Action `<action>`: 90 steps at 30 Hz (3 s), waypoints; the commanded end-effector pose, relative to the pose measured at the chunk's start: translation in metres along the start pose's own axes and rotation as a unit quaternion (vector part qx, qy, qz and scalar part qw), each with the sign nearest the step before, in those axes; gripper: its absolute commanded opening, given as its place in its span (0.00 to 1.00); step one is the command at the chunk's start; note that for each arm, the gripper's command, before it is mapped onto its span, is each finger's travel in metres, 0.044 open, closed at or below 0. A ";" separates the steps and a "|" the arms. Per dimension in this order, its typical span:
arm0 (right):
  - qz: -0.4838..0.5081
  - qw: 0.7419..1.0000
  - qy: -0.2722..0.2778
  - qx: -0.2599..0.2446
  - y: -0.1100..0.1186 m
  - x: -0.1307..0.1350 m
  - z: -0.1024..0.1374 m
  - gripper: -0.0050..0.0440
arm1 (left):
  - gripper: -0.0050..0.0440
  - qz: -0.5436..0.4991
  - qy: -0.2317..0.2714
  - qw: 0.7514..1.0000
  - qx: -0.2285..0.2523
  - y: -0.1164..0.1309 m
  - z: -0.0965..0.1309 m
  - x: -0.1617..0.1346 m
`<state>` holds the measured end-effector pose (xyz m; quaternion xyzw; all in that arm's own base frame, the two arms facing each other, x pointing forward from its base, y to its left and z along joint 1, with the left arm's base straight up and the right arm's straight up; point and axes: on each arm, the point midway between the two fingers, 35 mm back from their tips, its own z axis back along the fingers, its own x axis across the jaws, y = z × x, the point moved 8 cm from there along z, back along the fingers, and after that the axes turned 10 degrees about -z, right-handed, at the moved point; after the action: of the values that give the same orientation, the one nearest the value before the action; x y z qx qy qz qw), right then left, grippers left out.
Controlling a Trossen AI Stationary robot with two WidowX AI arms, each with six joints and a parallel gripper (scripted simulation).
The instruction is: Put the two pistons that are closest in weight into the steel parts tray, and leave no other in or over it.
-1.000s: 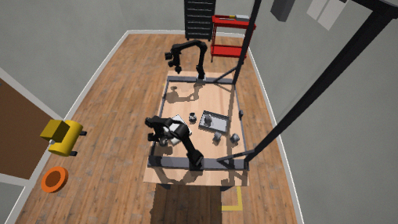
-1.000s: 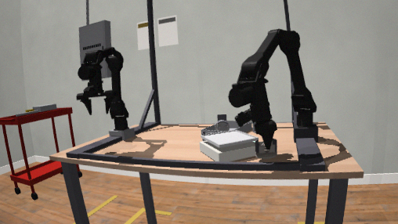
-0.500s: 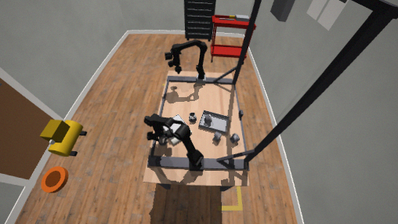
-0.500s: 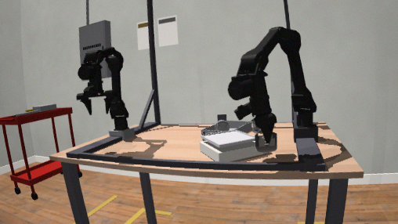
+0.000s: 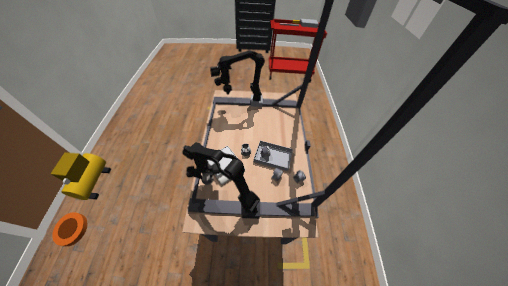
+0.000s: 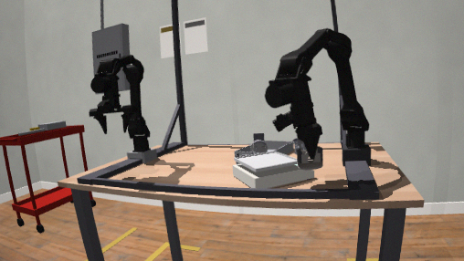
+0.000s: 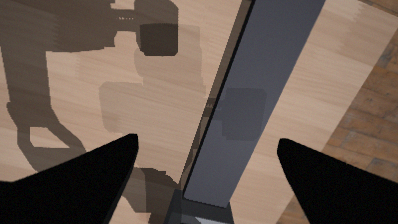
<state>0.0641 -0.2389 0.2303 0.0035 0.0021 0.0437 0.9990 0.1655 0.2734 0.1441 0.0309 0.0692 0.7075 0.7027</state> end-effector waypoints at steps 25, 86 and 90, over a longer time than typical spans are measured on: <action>-0.001 1.000 -0.004 -0.015 -0.002 0.000 0.008 0.92 | 0.43 0.193 -0.022 0.977 -0.090 -0.023 0.059 -0.061; -0.001 1.000 -0.004 -0.015 -0.002 0.000 0.008 0.92 | 0.43 -0.296 -0.053 0.951 -0.073 -0.124 0.090 -0.297; -0.001 1.000 -0.004 -0.015 -0.002 0.000 0.008 0.92 | 0.43 -0.331 -0.055 0.939 -0.071 -0.130 0.090 -0.316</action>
<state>0.0641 -0.2389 0.2303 0.0035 0.0021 0.0437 0.9990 0.3017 -0.0194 0.2193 0.0075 0.0041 0.4643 0.8856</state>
